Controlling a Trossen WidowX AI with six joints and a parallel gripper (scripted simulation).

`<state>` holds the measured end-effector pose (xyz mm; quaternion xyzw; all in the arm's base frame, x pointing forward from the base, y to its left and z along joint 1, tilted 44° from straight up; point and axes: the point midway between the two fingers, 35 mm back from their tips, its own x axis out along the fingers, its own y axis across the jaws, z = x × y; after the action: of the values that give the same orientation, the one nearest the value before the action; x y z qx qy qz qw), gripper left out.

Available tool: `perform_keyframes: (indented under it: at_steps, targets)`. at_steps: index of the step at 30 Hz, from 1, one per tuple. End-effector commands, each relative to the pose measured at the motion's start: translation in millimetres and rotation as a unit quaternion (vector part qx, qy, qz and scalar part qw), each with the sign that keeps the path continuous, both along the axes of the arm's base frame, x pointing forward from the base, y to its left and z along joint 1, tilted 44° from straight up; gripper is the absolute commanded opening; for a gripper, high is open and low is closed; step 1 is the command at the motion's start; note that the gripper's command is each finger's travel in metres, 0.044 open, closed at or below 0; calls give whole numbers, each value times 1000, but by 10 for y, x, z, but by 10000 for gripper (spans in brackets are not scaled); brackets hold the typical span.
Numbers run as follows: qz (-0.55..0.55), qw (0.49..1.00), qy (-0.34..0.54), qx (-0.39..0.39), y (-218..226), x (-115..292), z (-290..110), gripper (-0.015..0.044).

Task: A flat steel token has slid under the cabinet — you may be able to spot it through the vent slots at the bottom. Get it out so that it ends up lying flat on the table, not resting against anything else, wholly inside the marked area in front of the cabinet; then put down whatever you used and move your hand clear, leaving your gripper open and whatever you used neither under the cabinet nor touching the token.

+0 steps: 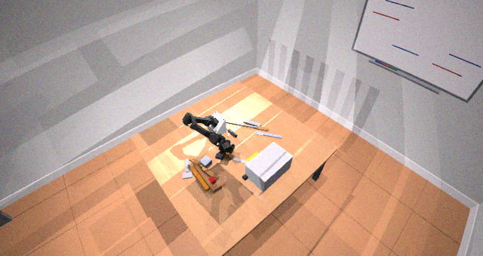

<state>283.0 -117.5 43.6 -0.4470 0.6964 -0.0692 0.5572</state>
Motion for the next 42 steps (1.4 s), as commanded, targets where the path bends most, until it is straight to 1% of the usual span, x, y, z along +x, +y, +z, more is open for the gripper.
perform_keyframes:
  at_steps: [1,42]
  targets:
    - [-1,1000,1,0,-32,-65,17,0]
    - [2,1000,5,-1,-149,-287,175,0]
